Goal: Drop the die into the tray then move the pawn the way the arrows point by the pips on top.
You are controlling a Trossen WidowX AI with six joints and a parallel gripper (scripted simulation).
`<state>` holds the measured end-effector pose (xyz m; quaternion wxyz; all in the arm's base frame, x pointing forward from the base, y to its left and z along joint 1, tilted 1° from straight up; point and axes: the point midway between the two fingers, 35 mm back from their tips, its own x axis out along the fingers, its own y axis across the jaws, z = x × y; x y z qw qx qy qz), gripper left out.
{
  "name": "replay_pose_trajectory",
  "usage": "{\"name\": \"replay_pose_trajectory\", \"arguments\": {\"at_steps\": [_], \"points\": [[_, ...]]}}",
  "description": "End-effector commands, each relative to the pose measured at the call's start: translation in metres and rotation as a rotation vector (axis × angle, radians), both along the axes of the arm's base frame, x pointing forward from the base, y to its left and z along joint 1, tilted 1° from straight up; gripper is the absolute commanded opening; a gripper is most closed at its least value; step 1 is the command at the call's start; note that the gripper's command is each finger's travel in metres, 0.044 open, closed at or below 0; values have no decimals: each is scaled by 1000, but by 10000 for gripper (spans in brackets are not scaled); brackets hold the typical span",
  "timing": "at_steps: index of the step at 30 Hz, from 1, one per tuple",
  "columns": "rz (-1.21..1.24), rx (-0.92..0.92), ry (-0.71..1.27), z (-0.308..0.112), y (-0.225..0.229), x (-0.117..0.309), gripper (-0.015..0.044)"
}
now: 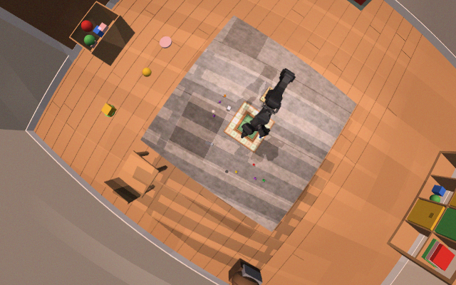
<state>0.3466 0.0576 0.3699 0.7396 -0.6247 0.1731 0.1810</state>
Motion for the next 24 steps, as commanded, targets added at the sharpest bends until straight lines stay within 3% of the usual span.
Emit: {"name": "replay_pose_trajectory", "arguments": {"at_steps": [1, 9, 18, 24], "points": [[-141, 45, 165, -54, -38, 16, 275], [-490, 211, 483, -160, -125, 13, 275], [-929, 475, 867, -277, -206, -53, 275], [-1010, 532, 935, -295, -215, -70, 275]]}}
